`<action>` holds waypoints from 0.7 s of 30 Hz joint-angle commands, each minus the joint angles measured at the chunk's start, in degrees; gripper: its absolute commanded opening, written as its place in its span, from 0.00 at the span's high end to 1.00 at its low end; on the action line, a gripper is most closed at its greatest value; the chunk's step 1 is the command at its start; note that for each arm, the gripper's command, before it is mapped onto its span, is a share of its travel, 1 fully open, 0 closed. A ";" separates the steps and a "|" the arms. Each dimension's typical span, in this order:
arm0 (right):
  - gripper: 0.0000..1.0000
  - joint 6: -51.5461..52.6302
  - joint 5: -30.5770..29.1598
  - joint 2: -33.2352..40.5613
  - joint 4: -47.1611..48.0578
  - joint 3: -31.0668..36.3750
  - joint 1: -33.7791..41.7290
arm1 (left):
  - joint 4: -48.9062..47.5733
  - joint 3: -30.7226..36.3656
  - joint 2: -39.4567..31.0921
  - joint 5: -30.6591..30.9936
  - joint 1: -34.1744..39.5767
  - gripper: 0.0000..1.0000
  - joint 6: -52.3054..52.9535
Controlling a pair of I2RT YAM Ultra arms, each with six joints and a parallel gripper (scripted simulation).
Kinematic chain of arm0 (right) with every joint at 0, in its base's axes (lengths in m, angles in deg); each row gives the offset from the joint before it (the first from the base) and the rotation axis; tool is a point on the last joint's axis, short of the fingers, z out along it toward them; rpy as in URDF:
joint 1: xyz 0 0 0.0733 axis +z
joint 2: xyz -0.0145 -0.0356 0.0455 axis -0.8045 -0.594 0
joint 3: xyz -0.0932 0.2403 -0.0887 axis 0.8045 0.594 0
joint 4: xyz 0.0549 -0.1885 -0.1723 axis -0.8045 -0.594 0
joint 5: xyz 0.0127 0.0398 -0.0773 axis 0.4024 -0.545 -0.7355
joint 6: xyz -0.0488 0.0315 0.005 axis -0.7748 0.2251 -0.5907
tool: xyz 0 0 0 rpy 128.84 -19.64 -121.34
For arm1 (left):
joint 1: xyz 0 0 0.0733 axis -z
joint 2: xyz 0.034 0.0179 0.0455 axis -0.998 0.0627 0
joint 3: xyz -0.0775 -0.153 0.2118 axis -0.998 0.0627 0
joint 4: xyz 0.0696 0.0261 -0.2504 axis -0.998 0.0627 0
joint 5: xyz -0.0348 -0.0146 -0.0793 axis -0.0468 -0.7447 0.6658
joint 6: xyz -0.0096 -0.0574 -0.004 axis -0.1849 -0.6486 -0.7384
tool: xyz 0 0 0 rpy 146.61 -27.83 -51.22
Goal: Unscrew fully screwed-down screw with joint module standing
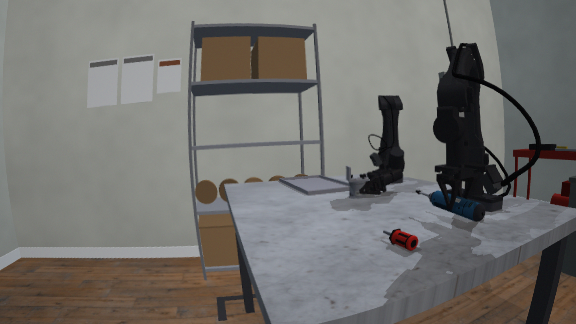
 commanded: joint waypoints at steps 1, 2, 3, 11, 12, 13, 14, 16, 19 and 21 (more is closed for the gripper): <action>0.41 0.06 -0.04 0.34 0.11 -0.15 -0.05 | -3.03 0.44 0.86 -0.06 0.52 0.58 -0.36; 0.41 0.06 -0.04 0.34 0.11 -0.15 -0.05 | -3.48 1.35 1.05 -0.06 0.52 0.58 -0.35; 0.41 0.06 -0.04 0.34 0.11 -0.15 -0.05 | -3.99 1.65 1.26 -0.06 0.51 0.58 -0.35; 0.41 0.06 -0.04 0.34 0.11 -0.15 -0.05 | -4.44 -0.19 0.10 -0.05 0.49 0.58 -0.33; 0.41 0.06 -0.04 0.34 0.11 -0.15 -0.05 | -4.57 0.28 0.45 -0.06 0.49 0.58 -0.33; 0.41 0.06 -0.04 0.34 0.11 -0.15 -0.05 | -4.69 0.75 0.78 -0.06 0.49 0.58 -0.33; 0.41 0.06 -0.04 0.34 0.11 -0.15 -0.05 | -4.78 1.23 1.08 -0.07 0.49 0.58 -0.33; 0.41 0.06 -0.04 0.34 0.11 -0.15 -0.05 | -4.94 2.12 1.11 -0.08 0.48 0.58 -0.32; 0.41 0.06 -0.04 0.34 0.11 -0.15 -0.05 | -5.23 0.94 0.75 -0.06 0.49 0.58 -0.33; 0.41 0.06 -0.04 0.34 0.11 -0.15 -0.05 | -4.70 1.16 0.89 -0.02 0.11 0.58 -0.10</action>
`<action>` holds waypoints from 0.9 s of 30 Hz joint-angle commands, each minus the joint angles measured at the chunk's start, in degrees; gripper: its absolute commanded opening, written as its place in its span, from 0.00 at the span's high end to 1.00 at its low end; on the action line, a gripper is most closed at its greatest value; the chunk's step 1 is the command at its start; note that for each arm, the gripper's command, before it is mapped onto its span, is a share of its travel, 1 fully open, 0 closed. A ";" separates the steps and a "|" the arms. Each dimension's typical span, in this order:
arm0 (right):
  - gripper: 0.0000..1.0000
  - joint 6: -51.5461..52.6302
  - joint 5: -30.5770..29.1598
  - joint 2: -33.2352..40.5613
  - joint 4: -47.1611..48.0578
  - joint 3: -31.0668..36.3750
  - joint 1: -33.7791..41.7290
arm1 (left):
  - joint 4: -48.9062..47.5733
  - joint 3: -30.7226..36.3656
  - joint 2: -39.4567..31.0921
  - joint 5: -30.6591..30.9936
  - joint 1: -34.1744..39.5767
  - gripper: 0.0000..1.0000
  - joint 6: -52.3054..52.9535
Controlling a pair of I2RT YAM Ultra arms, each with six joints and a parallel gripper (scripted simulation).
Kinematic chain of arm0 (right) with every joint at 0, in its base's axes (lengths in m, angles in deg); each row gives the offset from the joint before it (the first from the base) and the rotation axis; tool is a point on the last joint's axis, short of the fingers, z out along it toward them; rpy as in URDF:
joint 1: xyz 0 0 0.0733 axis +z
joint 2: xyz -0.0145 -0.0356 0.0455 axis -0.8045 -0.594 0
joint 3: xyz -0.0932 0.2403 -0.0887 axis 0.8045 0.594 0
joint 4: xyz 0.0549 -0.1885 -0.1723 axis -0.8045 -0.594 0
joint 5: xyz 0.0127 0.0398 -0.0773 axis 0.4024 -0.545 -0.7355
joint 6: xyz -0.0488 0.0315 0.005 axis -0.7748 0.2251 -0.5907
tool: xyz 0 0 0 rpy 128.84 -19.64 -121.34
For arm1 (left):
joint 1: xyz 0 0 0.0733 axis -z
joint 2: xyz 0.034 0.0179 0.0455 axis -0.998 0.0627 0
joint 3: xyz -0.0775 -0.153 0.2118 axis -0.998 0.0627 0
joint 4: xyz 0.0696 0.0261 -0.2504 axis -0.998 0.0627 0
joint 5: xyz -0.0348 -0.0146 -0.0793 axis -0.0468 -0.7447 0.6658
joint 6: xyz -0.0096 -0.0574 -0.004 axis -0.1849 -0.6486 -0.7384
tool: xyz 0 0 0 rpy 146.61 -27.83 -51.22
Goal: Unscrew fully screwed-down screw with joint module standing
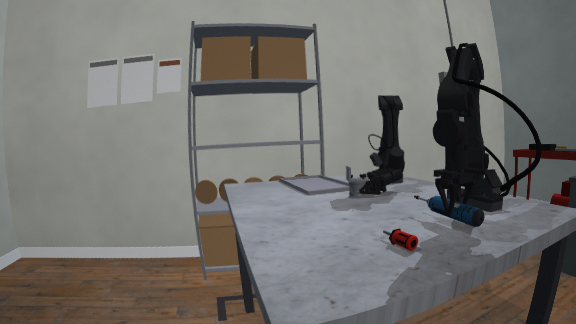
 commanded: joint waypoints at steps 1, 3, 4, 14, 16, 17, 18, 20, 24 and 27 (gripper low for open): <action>0.41 0.06 -0.04 0.34 0.11 -0.15 -0.05 | -0.13 -0.17 -0.25 -0.02 0.11 0.58 -0.10; 0.41 0.06 -0.04 0.34 0.11 -0.15 -0.05 | -0.13 -0.17 -0.25 -0.02 0.11 0.58 -0.10; 0.41 0.06 -0.04 0.34 0.11 -0.15 -0.05 | -0.13 -0.17 -0.25 -0.02 0.11 0.58 -0.10; 0.41 0.06 -0.04 0.34 0.11 -0.15 -0.05 | -2.86 1.81 1.63 -0.08 0.52 0.58 -0.35; 0.41 0.06 -0.04 0.34 0.11 -0.15 -0.05 | -3.32 1.70 0.39 -0.06 0.52 0.58 -0.35; 0.41 0.06 -0.04 0.34 0.11 -0.15 -0.05 | -3.31 0.72 -0.22 -0.05 0.52 0.58 -0.35; 0.41 0.06 -0.04 0.34 0.11 -0.15 -0.05 | -3.28 0.29 -0.27 -0.04 0.49 0.58 -0.33; 0.41 0.06 -0.04 0.34 0.11 -0.15 -0.05 | -3.29 0.32 -0.26 -0.04 0.49 0.58 -0.33; 0.41 0.06 -0.04 0.34 0.11 -0.15 -0.05 | -3.82 2.49 1.45 -0.07 0.48 0.58 -0.32; 0.41 0.06 -0.04 0.34 0.11 -0.15 -0.05 | -4.39 2.12 1.70 -0.07 0.49 0.58 -0.33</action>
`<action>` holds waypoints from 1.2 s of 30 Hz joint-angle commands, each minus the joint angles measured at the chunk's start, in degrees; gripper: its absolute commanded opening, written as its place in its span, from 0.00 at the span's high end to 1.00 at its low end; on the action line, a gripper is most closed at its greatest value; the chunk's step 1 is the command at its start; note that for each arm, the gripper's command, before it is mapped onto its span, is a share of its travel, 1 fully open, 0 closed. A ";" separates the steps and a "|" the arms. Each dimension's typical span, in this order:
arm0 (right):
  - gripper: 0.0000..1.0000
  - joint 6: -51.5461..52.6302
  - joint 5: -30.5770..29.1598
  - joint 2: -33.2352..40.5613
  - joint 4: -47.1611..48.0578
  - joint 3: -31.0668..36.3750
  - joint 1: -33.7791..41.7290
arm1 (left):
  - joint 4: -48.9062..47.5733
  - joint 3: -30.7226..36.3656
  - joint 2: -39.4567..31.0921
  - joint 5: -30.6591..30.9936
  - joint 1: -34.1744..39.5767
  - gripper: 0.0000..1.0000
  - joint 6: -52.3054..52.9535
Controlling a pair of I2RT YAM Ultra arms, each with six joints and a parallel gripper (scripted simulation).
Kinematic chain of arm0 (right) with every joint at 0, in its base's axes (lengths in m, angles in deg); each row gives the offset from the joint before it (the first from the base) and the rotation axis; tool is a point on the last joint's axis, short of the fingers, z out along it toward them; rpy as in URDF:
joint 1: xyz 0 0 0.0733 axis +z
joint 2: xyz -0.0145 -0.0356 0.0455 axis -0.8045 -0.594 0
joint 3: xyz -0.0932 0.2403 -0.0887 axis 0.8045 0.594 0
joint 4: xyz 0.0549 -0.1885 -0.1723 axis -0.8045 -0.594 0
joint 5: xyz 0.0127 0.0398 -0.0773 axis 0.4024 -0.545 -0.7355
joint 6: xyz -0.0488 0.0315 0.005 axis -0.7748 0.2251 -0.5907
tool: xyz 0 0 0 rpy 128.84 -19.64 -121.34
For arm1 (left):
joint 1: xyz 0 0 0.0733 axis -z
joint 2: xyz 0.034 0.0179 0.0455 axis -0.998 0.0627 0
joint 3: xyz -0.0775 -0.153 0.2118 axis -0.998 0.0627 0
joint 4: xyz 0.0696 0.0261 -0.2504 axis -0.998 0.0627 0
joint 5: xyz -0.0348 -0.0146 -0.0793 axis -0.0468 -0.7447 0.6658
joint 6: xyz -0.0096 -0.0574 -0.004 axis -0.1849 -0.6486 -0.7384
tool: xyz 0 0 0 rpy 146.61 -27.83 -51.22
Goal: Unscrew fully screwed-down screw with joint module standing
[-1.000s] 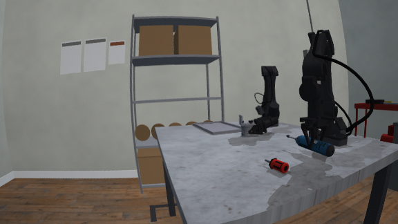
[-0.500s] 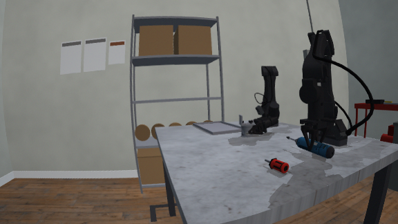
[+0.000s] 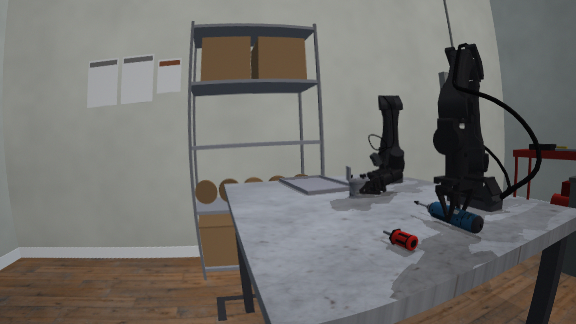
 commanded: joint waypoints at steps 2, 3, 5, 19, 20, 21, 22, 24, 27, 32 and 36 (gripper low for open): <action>0.41 0.06 -0.04 0.34 0.11 -0.15 -0.05 | -1.39 0.30 -0.86 -0.06 0.52 0.58 -0.35; 0.41 0.06 -0.04 0.34 0.11 -0.15 -0.05 | -1.57 0.27 -0.26 -0.06 0.52 0.58 -0.36; 0.41 0.06 -0.04 0.34 0.11 -0.15 -0.05 | -1.85 1.31 0.80 -0.08 0.51 0.58 -0.34; 0.41 0.06 -0.04 0.34 0.11 -0.15 -0.05 | -1.74 0.48 0.13 -0.03 0.12 0.58 -0.02; 0.41 0.06 -0.04 0.34 0.11 -0.15 -0.05 | -1.74 0.48 0.13 -0.03 0.12 0.58 -0.02; 0.41 0.06 -0.04 0.34 0.11 -0.15 -0.05 | -1.74 0.48 0.13 -0.03 0.12 0.58 -0.02; 0.41 0.06 -0.04 0.34 0.11 -0.15 -0.05 | -1.74 0.48 0.13 -0.03 0.12 0.58 -0.02; 0.41 0.06 -0.04 0.34 0.11 -0.15 -0.05 | -1.74 0.48 0.13 -0.03 0.12 0.58 -0.02; 0.41 0.06 -0.04 0.34 0.11 -0.15 -0.05 | -1.74 0.48 0.13 -0.03 0.12 0.58 -0.02; 0.41 0.06 -0.04 0.34 0.11 -0.15 -0.05 | -2.23 0.64 -0.89 -0.13 0.63 0.58 0.17; 0.41 0.06 -0.04 0.34 0.11 -0.15 -0.05 | -1.97 0.66 0.15 -0.04 0.14 0.58 0.05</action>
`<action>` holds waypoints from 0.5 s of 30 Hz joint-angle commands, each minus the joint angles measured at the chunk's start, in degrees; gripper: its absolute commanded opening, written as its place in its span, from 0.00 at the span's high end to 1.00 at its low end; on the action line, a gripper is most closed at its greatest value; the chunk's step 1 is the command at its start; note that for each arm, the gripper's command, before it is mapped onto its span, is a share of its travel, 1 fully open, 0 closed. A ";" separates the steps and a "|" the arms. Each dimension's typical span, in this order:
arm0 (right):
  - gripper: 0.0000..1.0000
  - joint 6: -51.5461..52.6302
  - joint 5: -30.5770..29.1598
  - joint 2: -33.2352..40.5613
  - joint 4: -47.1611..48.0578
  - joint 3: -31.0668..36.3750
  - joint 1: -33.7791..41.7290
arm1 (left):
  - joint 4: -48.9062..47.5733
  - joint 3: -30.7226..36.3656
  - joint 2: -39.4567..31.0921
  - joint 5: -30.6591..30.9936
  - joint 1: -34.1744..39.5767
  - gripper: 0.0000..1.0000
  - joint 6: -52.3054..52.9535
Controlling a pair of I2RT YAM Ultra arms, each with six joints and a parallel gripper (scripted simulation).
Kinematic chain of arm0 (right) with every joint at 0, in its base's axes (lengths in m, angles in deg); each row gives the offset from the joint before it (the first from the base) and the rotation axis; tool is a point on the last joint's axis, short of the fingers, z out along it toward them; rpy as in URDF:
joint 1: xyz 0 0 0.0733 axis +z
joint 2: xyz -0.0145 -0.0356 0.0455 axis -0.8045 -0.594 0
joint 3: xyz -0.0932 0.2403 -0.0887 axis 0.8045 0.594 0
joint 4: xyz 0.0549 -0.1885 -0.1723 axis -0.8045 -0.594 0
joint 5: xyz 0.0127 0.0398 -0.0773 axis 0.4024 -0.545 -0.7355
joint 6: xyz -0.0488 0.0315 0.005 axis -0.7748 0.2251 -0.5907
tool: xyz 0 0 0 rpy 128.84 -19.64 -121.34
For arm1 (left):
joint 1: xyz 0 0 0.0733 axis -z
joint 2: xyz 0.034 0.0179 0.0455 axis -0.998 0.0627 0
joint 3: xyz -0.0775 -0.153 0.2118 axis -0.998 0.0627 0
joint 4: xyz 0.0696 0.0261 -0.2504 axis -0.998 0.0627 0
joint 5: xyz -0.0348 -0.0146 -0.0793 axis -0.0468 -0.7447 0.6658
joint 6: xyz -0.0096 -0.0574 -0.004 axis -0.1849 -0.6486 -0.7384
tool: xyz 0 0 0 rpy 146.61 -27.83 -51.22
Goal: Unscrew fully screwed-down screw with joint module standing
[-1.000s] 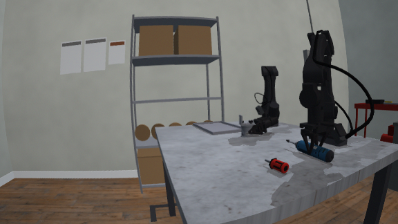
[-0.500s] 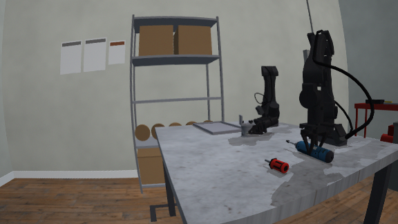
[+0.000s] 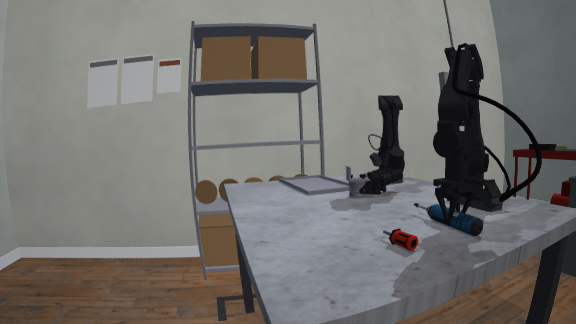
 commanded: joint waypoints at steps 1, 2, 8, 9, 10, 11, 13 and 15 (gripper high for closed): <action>0.41 0.06 -0.04 0.34 0.11 -0.15 -0.05 | -0.05 -0.17 -0.44 -0.04 0.14 0.58 0.05; 0.41 0.06 -0.04 0.34 0.11 -0.15 -0.05 | -0.05 -0.17 -0.44 -0.04 0.14 0.58 0.05; 0.41 0.06 -0.04 0.34 0.11 -0.15 -0.05 | -0.05 -0.17 -0.44 -0.04 0.14 0.58 0.05; 0.41 0.06 -0.04 0.34 0.11 -0.15 -0.05 | -0.05 -0.17 -0.44 -0.04 0.14 0.58 0.05; 0.41 0.06 -0.04 0.34 0.11 -0.15 -0.05 | -0.05 -0.17 -0.44 -0.04 0.14 0.51 0.05; 0.41 0.06 -0.04 0.34 0.11 -0.15 -0.05 | -0.05 -0.17 -0.44 -0.04 0.14 0.51 0.05; 0.41 0.06 -0.04 0.34 0.11 -0.15 -0.05 | -0.05 -0.17 -0.44 -0.04 0.14 0.51 0.05; 0.41 0.06 -0.04 0.34 0.11 -0.15 -0.05 | -0.05 -0.17 -0.44 -0.04 0.14 0.51 0.05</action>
